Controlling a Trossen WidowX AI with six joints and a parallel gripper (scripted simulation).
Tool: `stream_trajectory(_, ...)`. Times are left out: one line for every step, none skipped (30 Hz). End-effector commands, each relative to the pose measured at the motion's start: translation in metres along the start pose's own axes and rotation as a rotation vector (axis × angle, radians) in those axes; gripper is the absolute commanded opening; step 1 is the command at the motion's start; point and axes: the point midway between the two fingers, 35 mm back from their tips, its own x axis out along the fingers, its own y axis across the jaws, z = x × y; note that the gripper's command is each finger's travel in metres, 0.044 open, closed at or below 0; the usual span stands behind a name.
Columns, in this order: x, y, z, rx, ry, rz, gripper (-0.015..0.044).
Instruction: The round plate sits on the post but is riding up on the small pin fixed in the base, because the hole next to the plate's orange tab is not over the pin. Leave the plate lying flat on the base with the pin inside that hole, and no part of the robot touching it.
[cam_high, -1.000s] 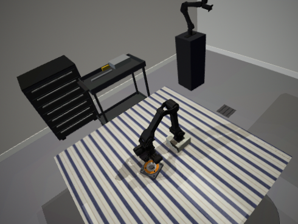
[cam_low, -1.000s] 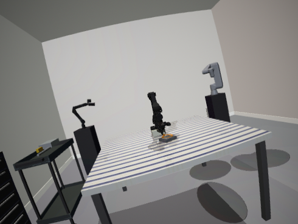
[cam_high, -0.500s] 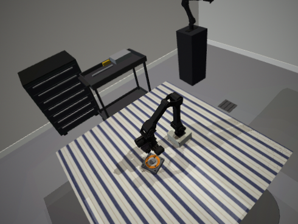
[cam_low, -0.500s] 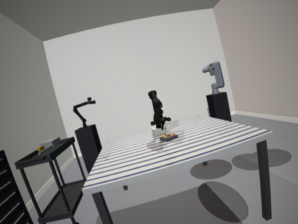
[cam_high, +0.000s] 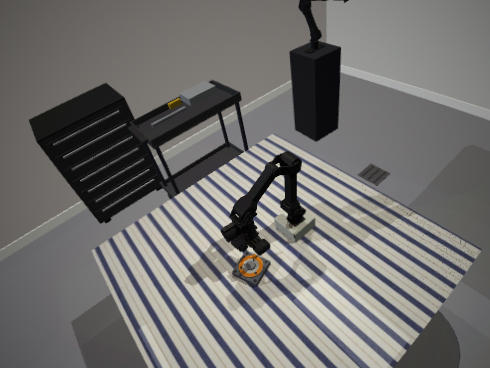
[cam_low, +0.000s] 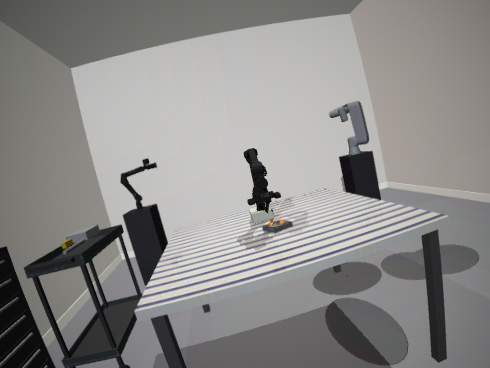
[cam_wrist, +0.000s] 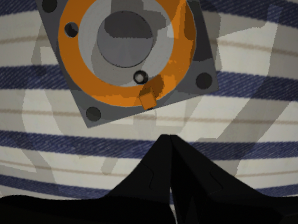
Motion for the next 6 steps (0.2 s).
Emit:
stream_trajectory(0.0009, 0.0001, -0.0004, 0.0, 0.002, 0.0, 0.0)
stream_trajectory(0.0009, 0.0001, -0.0004, 0.0, 0.002, 0.0, 0.0)
stream_trajectory(0.0009, 0.0001, -0.0004, 0.0, 0.002, 0.0, 0.0)
stream_trajectory(0.0009, 0.0001, -0.0004, 0.0, 0.002, 0.0, 0.0)
stream_trajectory(0.0009, 0.0001, -0.0004, 0.0, 0.002, 0.0, 0.0)
stream_trajectory(0.0009, 0.0001, -0.0004, 0.0, 0.002, 0.0, 0.0)
